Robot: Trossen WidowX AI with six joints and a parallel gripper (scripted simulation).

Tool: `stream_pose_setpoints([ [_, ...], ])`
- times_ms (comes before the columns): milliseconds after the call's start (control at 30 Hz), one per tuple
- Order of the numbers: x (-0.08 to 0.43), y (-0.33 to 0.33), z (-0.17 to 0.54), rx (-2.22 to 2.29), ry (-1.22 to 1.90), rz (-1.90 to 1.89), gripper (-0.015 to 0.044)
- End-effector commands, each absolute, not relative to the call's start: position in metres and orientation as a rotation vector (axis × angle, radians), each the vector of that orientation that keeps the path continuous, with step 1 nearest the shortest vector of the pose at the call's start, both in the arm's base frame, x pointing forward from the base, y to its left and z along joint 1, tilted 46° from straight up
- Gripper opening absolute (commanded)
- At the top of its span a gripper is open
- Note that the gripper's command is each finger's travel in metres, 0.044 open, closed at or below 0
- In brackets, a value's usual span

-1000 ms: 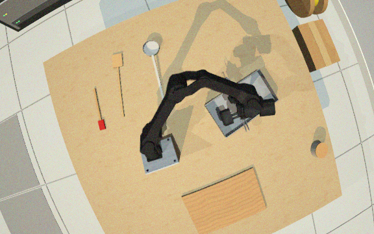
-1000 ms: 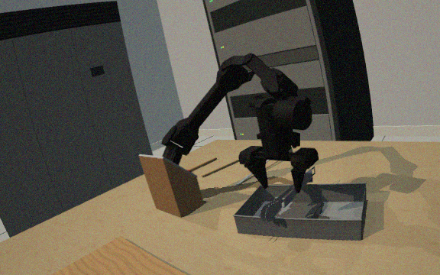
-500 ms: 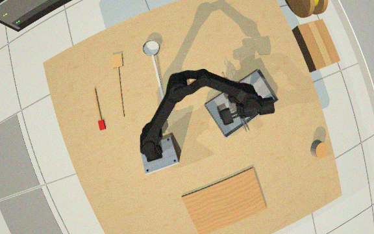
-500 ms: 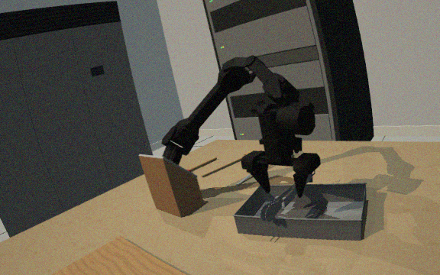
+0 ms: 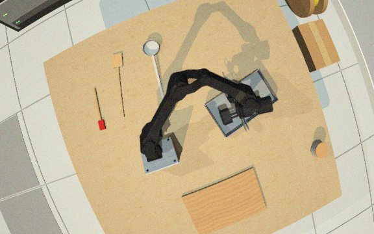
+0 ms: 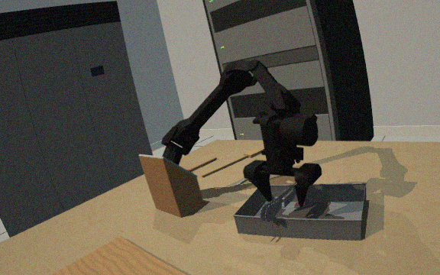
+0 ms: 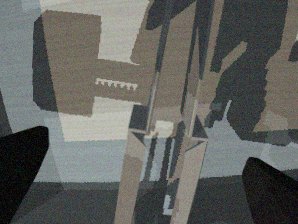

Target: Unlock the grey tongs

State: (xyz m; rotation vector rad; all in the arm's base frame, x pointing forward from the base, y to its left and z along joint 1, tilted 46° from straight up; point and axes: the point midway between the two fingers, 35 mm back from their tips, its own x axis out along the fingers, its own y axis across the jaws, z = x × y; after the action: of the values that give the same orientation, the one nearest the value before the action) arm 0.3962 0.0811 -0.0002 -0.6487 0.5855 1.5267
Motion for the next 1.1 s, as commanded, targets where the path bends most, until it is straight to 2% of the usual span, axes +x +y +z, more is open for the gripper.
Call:
stream_pose_setpoints([
  [0, 0.396, 0.085, -0.005, -0.638, 0.586, 1.523, 0.0440],
  [500, 0.393, 0.102, -0.021, -0.636, 0.584, 1.524, 0.0440],
  [900, 0.394, 0.100, -0.018, -0.647, 0.583, 1.528, 0.0125],
  [1067, 0.394, 0.100, -0.018, -0.647, 0.583, 1.528, 0.0092],
])
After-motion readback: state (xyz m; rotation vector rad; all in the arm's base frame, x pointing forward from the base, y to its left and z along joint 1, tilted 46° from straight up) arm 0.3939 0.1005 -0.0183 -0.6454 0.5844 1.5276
